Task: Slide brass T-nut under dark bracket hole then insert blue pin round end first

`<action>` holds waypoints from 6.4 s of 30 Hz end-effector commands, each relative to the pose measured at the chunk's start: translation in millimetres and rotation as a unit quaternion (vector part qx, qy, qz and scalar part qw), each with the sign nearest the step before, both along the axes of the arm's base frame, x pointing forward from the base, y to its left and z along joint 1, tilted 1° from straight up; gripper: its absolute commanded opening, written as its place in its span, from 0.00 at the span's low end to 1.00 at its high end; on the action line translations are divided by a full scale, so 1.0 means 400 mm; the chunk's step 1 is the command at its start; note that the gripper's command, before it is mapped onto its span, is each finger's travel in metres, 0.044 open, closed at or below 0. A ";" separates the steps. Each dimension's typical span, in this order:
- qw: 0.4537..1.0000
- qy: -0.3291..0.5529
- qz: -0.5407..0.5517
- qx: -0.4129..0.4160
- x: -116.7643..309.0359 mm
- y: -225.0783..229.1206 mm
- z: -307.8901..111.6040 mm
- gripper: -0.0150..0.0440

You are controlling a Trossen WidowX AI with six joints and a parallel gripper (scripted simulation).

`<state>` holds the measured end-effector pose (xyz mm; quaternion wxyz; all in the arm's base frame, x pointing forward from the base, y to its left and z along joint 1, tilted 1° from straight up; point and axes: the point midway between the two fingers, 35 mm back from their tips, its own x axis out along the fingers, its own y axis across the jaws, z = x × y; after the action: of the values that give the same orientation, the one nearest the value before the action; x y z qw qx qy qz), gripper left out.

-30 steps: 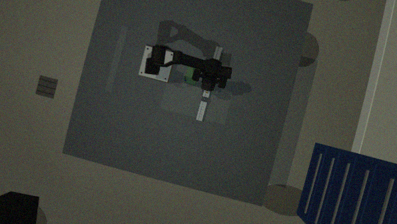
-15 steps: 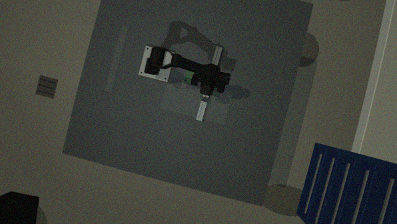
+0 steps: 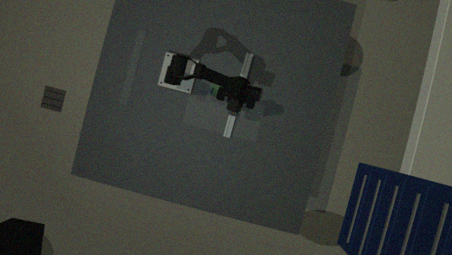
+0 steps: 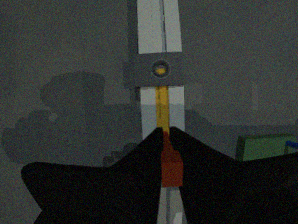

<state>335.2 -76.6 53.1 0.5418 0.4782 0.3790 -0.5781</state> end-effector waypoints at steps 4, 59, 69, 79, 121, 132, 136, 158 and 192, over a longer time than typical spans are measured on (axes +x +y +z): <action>1.000 0.000 0.000 -0.003 -0.001 -0.010 0.001 0.00; 1.000 0.000 0.000 -0.003 -0.002 -0.019 0.001 0.00; 1.000 0.000 -0.001 -0.001 -0.002 -0.017 0.000 0.00; 1.000 0.000 -0.001 -0.001 -0.002 -0.017 0.000 0.18; 0.687 0.108 0.716 0.060 -0.342 0.092 0.204 1.00; 0.682 0.109 0.721 0.059 -0.345 0.093 0.192 1.00; 0.682 0.109 0.721 0.059 -0.340 0.091 0.127 1.00; 0.682 0.109 0.721 0.059 -0.337 0.086 -0.002 1.00; 0.682 0.109 0.721 0.059 -0.339 0.085 -0.073 0.33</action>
<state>199.2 -43.1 24.2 0.7157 0.0214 0.6971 -0.0353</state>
